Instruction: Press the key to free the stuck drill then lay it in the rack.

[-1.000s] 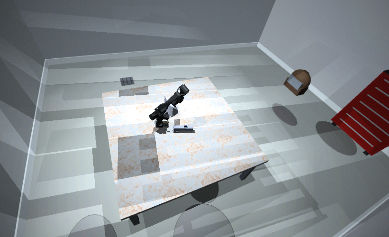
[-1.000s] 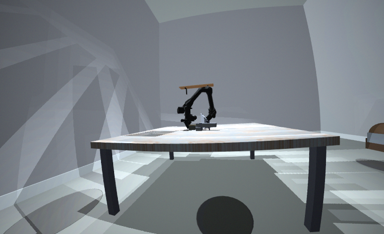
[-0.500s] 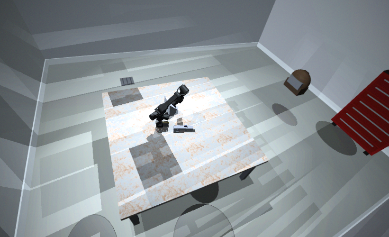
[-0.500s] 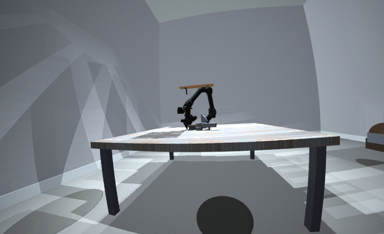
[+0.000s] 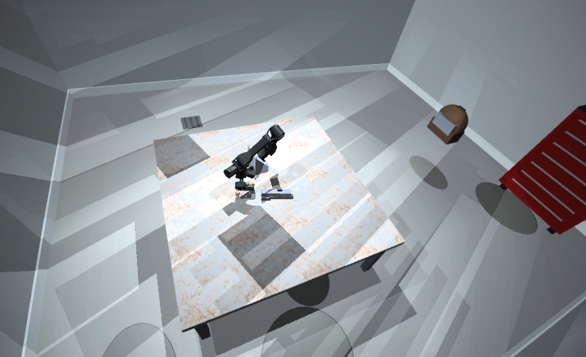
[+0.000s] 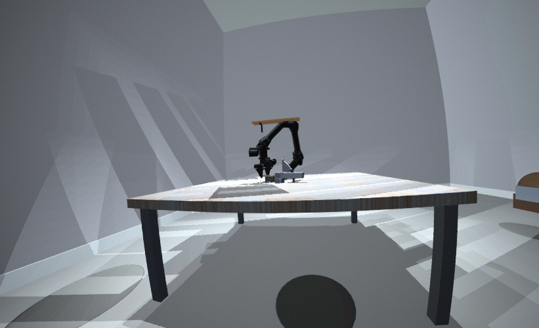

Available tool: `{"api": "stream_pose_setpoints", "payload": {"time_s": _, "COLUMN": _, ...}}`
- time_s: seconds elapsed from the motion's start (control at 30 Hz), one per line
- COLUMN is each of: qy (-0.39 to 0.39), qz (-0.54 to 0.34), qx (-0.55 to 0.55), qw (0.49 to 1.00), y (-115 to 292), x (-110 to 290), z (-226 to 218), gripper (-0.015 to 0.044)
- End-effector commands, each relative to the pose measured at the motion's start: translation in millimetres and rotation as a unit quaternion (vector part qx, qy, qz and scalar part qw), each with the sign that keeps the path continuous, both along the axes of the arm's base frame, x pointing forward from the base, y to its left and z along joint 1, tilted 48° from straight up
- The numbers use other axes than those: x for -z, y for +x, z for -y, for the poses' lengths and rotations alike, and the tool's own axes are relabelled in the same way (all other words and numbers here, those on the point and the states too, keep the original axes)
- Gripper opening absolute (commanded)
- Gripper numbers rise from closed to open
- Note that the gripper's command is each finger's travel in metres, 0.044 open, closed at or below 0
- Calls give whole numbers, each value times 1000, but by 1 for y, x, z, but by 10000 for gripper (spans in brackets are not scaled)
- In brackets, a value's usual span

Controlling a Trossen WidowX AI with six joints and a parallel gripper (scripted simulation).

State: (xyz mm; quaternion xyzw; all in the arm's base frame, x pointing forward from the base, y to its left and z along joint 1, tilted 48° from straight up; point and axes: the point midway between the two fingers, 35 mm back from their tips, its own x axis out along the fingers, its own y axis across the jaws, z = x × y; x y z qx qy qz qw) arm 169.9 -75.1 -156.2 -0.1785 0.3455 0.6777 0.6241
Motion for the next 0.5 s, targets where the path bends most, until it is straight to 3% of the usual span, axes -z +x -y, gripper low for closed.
{"api": "stream_pose_setpoints", "payload": {"time_s": 0.0, "qy": -6, "qz": 5, "qx": -1, "qw": 1000, "y": 4, "x": -11, "z": 14, "gripper": 440}}
{"api": "stream_pose_setpoints", "payload": {"time_s": 0.47, "qy": -6, "qz": 5, "qx": -1, "qw": 1000, "y": 13, "x": -36, "z": 43, "gripper": 440}}
